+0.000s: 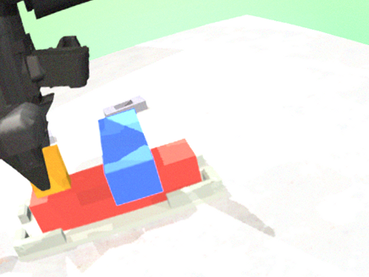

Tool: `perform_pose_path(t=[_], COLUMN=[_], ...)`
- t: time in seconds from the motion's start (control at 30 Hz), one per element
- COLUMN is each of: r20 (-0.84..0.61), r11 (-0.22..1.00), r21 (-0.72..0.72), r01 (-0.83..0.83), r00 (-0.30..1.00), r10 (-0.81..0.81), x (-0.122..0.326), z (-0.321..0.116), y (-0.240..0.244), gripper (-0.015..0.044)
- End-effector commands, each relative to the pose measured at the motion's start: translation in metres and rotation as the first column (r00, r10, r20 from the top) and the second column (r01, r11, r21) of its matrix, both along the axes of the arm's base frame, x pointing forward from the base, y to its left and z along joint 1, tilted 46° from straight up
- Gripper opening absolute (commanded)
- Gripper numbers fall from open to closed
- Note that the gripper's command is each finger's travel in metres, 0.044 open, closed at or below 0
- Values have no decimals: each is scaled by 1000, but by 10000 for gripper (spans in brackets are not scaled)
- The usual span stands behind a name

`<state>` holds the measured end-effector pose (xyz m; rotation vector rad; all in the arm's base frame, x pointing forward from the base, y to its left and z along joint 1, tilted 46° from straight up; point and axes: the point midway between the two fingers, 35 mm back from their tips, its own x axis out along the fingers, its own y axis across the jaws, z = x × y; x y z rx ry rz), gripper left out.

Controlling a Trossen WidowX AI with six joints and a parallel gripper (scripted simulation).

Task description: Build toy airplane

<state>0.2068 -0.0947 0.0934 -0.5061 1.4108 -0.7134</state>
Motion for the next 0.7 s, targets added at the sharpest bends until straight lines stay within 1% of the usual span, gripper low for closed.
perform_pose_path(t=[0.0, 0.17, 0.33, 0.4, 0.67], r20=[1, 1, -4, -5, -5], r11=[1000, 1000, 1000, 1000, 1000], r21=[0, 3, 6, -1, -2], r01=[1, 0, -3, -2, -2], r00=[1000, 1000, 1000, 1000, 1000], r10=[-1, 0, 3, 2, 2], x=[0, 1, 2, -1, 1], z=[0, 5, 49, 62, 62], y=[0, 6, 53, 64, 67], gripper=[260, 260, 260, 260, 260])
